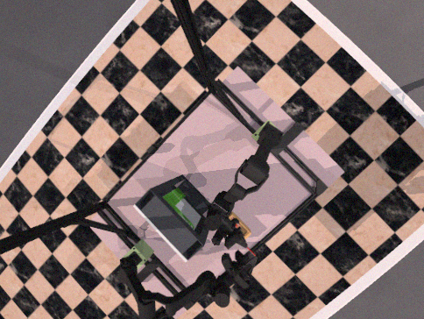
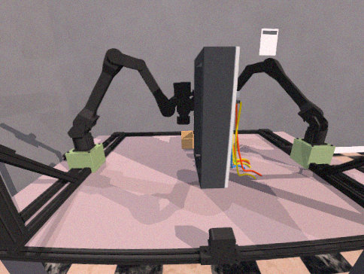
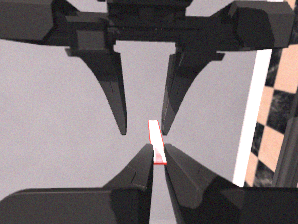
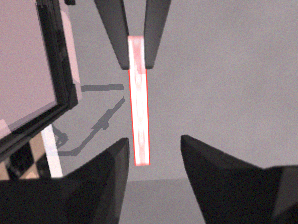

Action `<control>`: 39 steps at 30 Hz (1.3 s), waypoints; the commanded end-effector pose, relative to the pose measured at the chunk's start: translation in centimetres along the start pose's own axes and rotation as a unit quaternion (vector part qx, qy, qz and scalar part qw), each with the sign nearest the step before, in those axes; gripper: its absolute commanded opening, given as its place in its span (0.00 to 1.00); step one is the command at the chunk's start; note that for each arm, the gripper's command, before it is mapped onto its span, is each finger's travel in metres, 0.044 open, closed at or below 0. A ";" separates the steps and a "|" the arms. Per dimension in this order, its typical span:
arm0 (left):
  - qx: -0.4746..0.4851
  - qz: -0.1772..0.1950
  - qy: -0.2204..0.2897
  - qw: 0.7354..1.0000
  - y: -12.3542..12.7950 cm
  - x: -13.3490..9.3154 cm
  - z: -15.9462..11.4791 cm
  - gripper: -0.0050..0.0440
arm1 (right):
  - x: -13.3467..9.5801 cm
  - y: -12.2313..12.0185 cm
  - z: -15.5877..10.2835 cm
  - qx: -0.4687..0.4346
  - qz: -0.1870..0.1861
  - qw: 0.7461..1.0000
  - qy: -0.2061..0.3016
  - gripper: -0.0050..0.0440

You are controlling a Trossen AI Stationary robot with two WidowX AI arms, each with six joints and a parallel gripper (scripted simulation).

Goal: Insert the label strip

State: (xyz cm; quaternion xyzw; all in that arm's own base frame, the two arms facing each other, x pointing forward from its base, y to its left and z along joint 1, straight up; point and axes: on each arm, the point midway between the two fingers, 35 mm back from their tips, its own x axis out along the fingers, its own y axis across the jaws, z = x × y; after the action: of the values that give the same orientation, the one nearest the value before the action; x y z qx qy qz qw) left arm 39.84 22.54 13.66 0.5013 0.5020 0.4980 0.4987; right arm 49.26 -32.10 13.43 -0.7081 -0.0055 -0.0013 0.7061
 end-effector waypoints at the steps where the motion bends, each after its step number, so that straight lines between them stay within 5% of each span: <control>1: -0.019 0.004 0.002 1.000 1.5 0.1 0.0 0.00 | 0.3 -1.1 -0.2 -0.011 -0.009 1.000 0.002 0.43; 16: -0.019 0.004 0.002 1.000 1.5 0.1 0.0 0.00 | 0.3 -1.1 -0.2 -0.011 -0.009 1.000 0.002 0.43; 39: -0.019 0.004 0.002 1.000 1.5 0.1 0.0 0.00 | 0.3 -1.1 -0.2 -0.011 -0.009 1.000 0.002 0.17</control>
State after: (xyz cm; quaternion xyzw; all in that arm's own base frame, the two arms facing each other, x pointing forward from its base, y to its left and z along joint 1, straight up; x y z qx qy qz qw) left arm 39.84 22.55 13.75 0.5004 0.5009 0.4992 0.4995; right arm 49.27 -32.11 12.77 -0.7045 -0.0015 0.0023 0.7097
